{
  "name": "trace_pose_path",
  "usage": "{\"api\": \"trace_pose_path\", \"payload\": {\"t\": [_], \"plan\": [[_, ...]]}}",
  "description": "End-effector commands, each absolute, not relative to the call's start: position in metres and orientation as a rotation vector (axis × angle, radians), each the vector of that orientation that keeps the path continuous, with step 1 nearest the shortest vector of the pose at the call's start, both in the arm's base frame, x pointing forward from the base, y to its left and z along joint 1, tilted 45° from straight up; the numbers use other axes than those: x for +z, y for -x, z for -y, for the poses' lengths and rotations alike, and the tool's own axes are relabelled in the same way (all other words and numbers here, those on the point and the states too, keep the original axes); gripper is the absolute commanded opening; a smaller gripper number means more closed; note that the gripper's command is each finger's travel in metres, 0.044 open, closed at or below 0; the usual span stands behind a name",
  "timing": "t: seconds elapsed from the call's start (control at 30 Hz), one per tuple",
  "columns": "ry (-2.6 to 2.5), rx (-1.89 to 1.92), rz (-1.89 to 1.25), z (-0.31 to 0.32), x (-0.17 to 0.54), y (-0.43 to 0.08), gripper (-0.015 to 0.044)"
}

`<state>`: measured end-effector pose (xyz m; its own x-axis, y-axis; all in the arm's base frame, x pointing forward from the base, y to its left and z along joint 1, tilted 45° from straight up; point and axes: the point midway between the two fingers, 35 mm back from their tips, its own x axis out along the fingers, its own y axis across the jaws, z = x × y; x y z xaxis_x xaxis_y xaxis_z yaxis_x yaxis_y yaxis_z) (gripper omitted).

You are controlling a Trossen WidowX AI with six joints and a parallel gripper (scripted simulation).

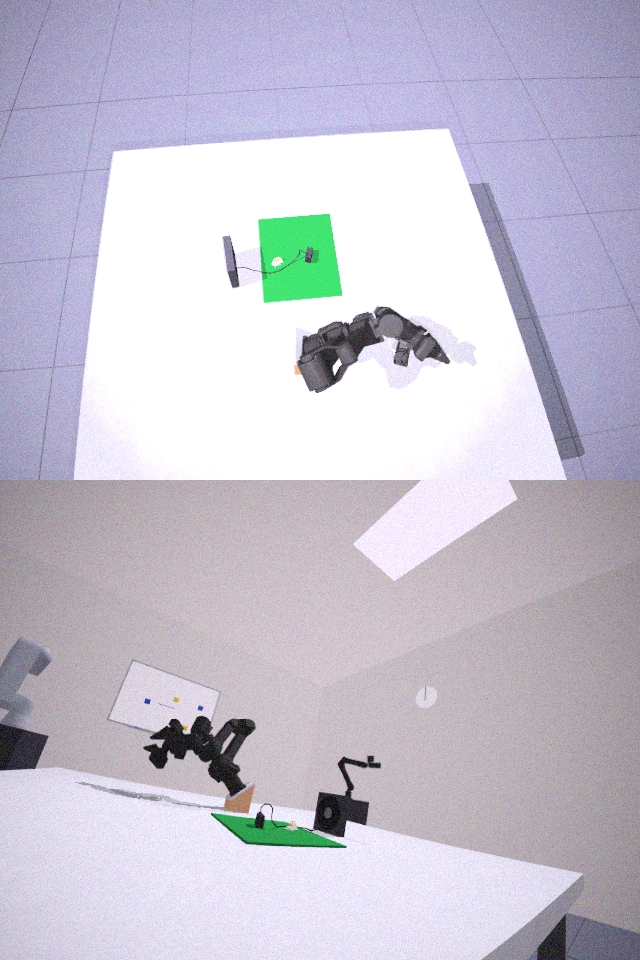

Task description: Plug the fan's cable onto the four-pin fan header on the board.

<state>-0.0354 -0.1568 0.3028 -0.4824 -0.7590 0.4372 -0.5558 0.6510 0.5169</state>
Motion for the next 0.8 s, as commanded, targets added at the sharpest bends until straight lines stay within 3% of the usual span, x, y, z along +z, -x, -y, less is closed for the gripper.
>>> {"api": "trace_pose_path", "payload": {"t": [0.0, 0.13, 0.23, 0.43, 0.77], "plan": [[-1.016, -0.404, 2.216, 0.157, 0.303, 0.035, 0.0252], [-1.015, -0.428, 2.200, 0.158, 0.303, 0.033, 0.0357], [-0.988, -0.734, 1.941, 0.179, 0.307, 0.001, 0.0436], [-0.748, -1.216, 1.136, 0.210, 0.299, -0.094, 0.0440], [-0.341, -1.254, 0.394, 0.203, 0.279, -0.188, 0.0440]]}}
